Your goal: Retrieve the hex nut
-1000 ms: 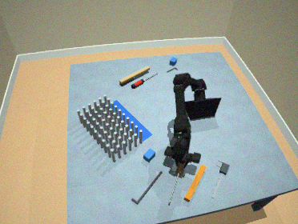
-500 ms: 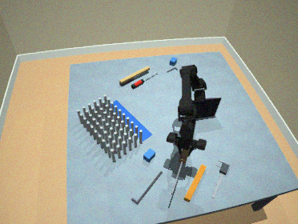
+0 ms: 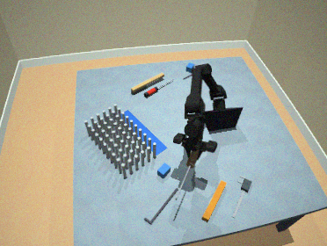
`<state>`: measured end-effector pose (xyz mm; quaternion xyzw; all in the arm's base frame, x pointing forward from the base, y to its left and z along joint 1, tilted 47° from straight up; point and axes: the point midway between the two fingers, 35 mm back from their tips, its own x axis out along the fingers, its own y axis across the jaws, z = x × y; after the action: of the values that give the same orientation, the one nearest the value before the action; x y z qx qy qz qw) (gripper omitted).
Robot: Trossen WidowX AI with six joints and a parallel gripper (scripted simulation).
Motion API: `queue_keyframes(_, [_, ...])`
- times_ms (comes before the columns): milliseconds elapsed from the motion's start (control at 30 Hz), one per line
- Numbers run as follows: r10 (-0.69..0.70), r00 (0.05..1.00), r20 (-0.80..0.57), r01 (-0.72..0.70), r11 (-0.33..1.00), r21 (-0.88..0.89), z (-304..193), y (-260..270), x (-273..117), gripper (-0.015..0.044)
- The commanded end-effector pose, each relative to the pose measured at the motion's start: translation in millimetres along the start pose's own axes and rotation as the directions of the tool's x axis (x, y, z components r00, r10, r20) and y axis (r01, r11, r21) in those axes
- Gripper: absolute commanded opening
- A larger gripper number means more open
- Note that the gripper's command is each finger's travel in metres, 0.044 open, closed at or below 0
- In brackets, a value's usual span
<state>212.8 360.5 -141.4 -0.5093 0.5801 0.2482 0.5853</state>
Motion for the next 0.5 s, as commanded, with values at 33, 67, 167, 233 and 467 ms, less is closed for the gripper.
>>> queue_keyframes(33, [-0.008, 1.0, 0.019, 0.008, 1.0, 0.017, -4, -27, -21, 0.0])
queue_keyframes(67, [-0.01, 1.0, 0.021, 0.009, 1.0, 0.022, -6, -33, -25, 0.0])
queue_keyframes(167, [-0.014, 1.0, 0.027, 0.013, 0.999, 0.038, -11, -50, -35, 0.0])
queue_keyframes(233, [-0.017, 0.999, 0.03, 0.016, 0.999, 0.048, -15, -62, -42, 0.0])
queue_keyframes(467, [-0.03, 0.999, 0.041, 0.027, 0.996, 0.085, -34, -101, -65, 0.0])
